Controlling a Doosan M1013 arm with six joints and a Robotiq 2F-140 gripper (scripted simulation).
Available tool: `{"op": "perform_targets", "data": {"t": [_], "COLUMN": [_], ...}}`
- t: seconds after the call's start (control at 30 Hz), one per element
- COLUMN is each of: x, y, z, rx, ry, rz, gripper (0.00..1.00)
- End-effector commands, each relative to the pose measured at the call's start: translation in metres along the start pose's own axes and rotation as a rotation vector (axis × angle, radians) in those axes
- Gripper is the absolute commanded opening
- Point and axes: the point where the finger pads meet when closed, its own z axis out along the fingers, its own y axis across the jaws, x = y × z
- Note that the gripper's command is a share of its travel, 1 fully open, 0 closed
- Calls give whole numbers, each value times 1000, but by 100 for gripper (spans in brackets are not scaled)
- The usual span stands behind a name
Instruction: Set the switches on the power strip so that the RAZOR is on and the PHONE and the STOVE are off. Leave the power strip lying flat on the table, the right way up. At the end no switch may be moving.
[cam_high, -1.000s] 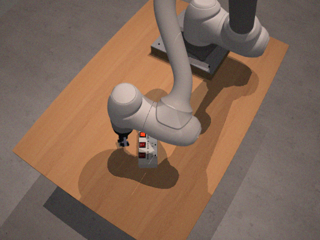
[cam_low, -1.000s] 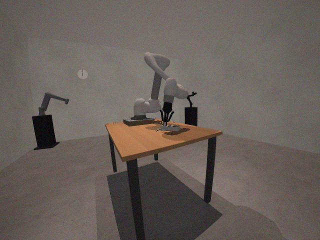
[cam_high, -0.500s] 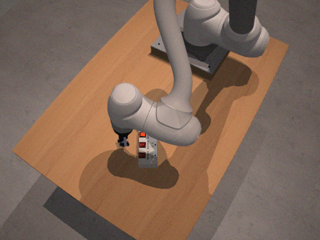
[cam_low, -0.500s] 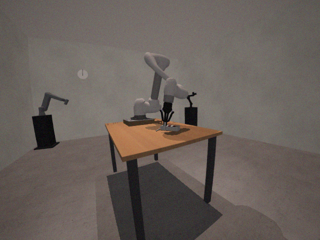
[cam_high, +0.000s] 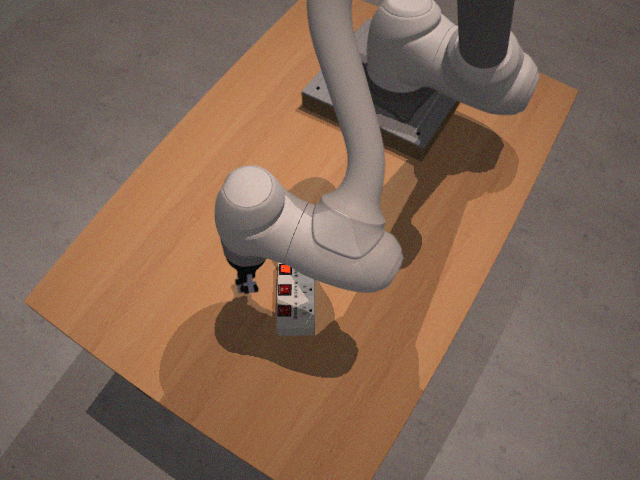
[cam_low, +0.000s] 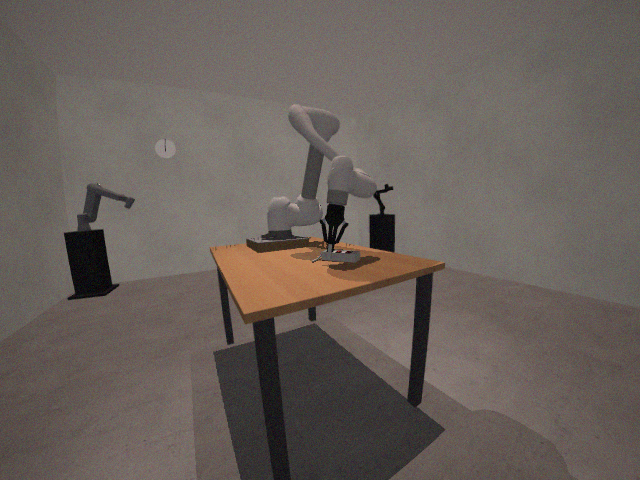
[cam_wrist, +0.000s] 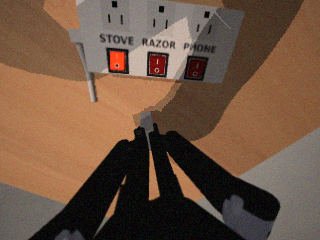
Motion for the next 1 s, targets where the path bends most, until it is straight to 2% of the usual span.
{"op": "perform_targets", "data": {"t": [0.0,0.4,0.43,0.5,0.57,0.63,0.7,0.97], "x": [-1,-1,-2,-7,-7,-11,-13,-13], "y": [-1,-1,-2,-5,-5,-10,-13,-13], "z": [4,3,-3,-31,-31,-65,-83,-84], "rx": [2,2,2,2,2,2,2,2], "ry": [1,1,1,0,0,0,1,1], "rz": [4,4,4,4,4,4,4,4], "gripper": [0,0,0,0,0,0,0,0]}}
